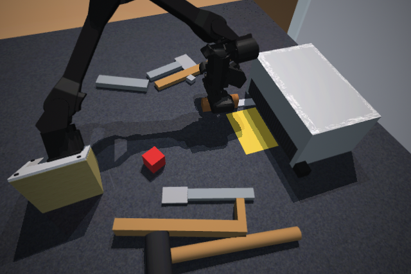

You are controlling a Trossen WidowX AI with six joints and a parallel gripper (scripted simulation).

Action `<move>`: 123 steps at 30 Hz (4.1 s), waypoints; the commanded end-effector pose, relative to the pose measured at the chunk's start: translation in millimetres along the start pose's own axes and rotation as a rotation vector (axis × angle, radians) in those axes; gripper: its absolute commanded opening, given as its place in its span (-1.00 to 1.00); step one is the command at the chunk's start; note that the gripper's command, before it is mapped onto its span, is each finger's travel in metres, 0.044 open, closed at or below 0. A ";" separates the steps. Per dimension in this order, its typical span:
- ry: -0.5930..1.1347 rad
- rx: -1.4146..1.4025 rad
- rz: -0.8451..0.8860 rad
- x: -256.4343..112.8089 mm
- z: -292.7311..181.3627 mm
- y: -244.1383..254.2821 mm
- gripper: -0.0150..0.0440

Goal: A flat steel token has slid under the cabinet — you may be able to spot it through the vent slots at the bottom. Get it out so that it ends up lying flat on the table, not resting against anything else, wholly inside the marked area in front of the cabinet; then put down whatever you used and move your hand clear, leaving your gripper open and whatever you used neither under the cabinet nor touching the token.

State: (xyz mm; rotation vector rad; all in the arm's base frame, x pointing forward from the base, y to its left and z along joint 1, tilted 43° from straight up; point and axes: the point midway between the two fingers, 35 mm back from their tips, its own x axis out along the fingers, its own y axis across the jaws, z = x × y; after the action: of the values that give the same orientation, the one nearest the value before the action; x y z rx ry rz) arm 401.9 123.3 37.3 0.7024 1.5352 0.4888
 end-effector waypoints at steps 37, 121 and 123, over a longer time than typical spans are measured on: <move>-0.001 0.006 -0.003 1.1 -6.9 -21.2 -0.49; 0.003 0.010 -0.003 1.7 -92.2 -16.8 -0.49; 0.003 0.010 -0.003 1.8 -94.5 -16.7 -0.49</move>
State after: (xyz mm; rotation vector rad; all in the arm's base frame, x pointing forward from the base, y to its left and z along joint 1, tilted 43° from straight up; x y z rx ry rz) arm 312.4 121.3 33.7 0.7071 1.5378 0.4835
